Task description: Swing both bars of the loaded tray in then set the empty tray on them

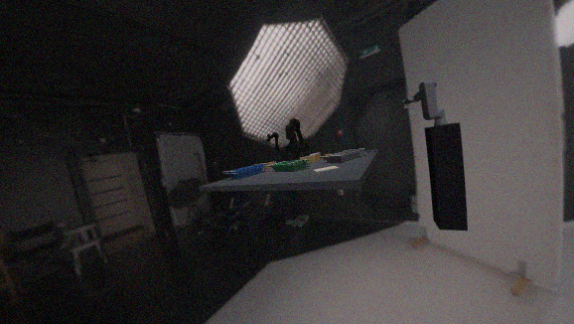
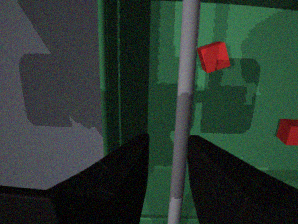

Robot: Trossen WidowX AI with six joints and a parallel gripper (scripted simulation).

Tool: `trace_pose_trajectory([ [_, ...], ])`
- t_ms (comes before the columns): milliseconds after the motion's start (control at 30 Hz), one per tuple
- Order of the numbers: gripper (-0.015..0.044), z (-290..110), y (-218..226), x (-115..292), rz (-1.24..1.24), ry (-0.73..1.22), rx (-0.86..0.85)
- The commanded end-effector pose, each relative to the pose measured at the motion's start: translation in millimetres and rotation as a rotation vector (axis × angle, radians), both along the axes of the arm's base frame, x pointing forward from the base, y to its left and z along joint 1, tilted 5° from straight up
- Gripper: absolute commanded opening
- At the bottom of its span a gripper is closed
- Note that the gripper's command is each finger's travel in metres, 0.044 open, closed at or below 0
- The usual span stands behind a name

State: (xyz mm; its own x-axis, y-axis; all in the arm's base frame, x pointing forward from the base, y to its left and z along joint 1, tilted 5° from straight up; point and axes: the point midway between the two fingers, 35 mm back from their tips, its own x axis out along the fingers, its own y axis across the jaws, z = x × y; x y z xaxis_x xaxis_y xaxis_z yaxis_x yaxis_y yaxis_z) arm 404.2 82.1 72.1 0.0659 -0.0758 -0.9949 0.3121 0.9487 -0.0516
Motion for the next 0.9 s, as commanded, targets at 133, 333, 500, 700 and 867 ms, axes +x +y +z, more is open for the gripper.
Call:
trace_pose_trajectory([
  [133, 0.0081, -0.5, -0.1, 0.2, 0.000, 0.000, 0.000],
  [333, 0.0081, 29.5, 2.7, 0.4, 0.000, 0.000, 0.000],
  [500, 0.0081, 84.1, 5.7, -7.6, 0.000, 0.000, 0.001],
  [700, 0.0081, 48.4, -62.4, -3.4, 0.002, 0.015, -0.001],
  [867, 0.0081, 42.0, -132.8, -16.3, 0.000, 0.011, -0.002],
])
